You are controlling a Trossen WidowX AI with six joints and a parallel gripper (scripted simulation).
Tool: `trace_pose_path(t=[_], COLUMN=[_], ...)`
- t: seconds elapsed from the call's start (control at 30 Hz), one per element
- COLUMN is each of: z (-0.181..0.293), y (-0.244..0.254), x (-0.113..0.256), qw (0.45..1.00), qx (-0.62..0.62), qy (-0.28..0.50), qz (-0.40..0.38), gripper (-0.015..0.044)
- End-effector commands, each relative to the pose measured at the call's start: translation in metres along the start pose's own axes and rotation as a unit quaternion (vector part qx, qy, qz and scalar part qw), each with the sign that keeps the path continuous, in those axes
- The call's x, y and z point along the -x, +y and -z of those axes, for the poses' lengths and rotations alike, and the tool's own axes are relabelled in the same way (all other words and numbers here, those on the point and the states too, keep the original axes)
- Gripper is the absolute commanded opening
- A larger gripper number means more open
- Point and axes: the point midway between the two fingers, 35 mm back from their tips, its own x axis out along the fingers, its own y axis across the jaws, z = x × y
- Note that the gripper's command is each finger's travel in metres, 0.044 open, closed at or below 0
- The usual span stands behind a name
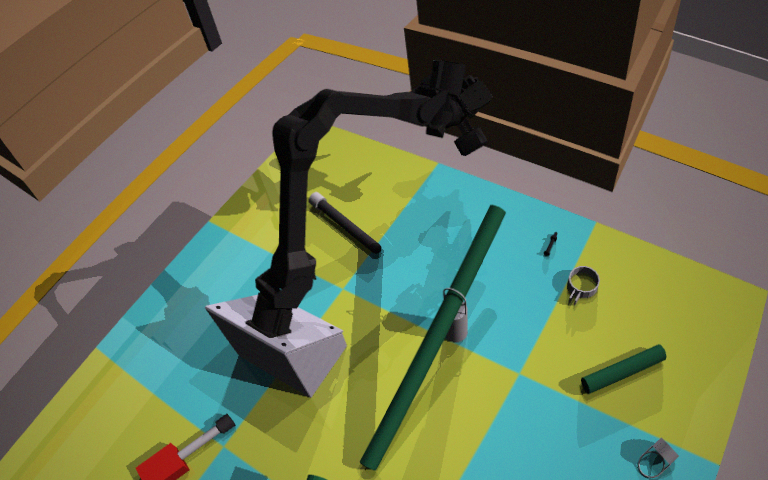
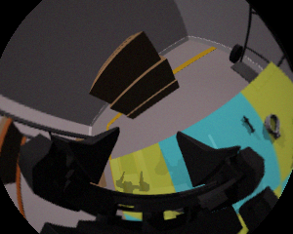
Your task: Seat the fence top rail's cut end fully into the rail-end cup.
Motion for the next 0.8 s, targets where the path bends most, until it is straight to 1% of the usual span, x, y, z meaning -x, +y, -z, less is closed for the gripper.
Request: trace_pose_path(t=[0.0, 0.13, 0.3, 0.53, 0.77], z=[-0.024, -0.047, -0.067, -0.066, -0.037], y=[-0.046, -0.096, -0.158, -0.244, -0.311], x=[0.018, 0.046, 0.092, 0.169, 0.256], qw=[0.996, 0.985, 0.962, 0.924, 0.883], qx=[0.022, 0.039, 0.053, 0.046, 0.015], qy=[-0.050, -0.092, -0.124, -0.111, -0.068], qz=[0.065, 0.139, 0.235, 0.364, 0.464], gripper=[0.0440, 0.0440, 0.0440, 0.0440, 0.0440])
